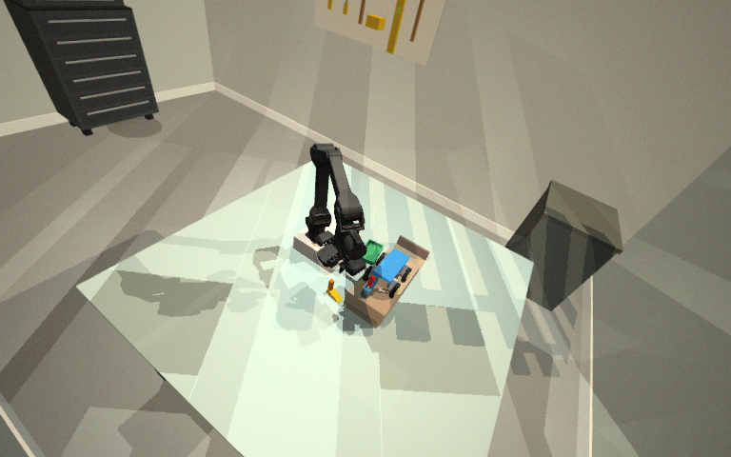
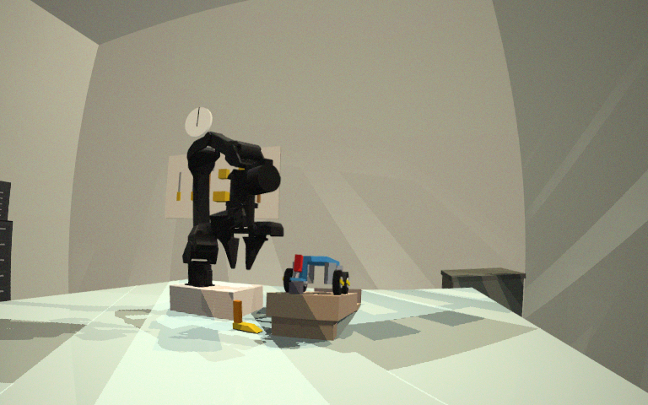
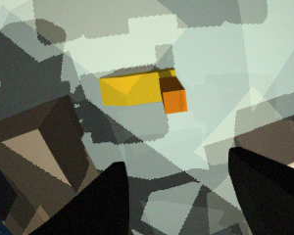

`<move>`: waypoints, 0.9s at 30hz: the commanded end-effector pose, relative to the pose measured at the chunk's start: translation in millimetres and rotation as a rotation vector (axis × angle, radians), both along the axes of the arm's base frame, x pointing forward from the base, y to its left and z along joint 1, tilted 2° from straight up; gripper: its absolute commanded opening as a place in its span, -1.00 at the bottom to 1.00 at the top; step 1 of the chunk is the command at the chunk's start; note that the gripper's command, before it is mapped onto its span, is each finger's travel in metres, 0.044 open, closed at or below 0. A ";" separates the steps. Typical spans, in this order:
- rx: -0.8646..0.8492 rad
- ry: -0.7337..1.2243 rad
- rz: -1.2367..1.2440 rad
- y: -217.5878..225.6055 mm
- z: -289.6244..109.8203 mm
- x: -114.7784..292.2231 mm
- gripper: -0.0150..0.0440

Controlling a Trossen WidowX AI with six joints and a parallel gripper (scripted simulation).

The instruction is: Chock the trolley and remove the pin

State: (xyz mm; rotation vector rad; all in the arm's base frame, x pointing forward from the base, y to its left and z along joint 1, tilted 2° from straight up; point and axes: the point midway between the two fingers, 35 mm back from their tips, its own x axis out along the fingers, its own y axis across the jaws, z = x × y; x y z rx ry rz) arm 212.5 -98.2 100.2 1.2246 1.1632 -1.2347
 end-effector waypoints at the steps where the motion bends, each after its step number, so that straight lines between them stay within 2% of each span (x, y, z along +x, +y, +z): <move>1: 0.033 0.014 0.033 -4.7 -10.8 -6.7 0.15; 18: 0.033 0.014 0.033 -4.5 -53.9 -6.6 0.15; 27: 0.033 0.014 0.033 -4.5 -61.1 -6.6 0.15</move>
